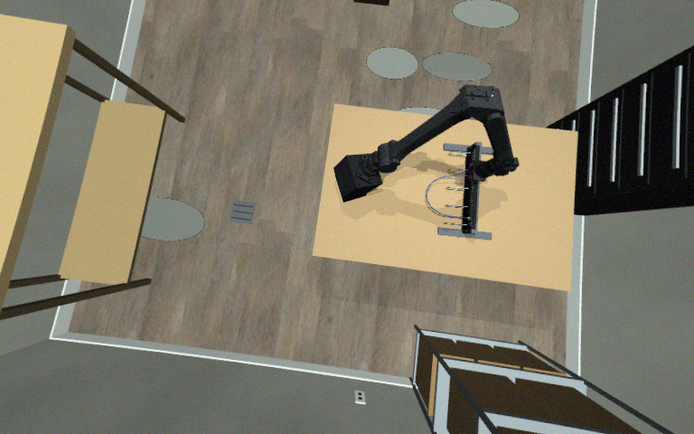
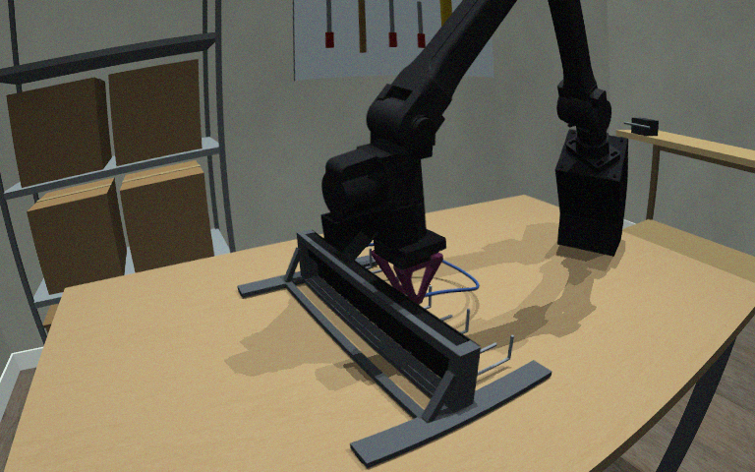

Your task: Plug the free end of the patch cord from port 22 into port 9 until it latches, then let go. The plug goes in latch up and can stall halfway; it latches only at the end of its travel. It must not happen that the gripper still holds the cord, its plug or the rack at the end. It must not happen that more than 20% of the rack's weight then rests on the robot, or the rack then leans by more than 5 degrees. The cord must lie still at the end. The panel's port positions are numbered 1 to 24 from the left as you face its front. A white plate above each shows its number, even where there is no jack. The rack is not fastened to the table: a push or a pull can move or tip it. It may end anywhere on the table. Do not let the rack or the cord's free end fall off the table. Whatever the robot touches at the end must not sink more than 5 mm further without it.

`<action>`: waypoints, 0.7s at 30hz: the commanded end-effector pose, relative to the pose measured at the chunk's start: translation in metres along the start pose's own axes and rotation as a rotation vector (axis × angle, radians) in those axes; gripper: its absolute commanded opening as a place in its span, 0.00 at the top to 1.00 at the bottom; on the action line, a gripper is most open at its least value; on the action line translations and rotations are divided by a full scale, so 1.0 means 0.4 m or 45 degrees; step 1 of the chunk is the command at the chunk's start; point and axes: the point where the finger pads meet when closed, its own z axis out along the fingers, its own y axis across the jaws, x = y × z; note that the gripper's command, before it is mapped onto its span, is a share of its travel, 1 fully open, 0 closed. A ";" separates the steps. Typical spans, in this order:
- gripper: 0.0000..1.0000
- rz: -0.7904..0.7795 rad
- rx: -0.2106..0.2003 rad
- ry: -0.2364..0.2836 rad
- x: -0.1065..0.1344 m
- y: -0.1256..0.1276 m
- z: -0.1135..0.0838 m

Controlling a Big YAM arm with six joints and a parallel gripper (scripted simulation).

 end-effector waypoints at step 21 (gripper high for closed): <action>0.64 -0.011 -0.002 -0.101 -0.066 0.006 -0.157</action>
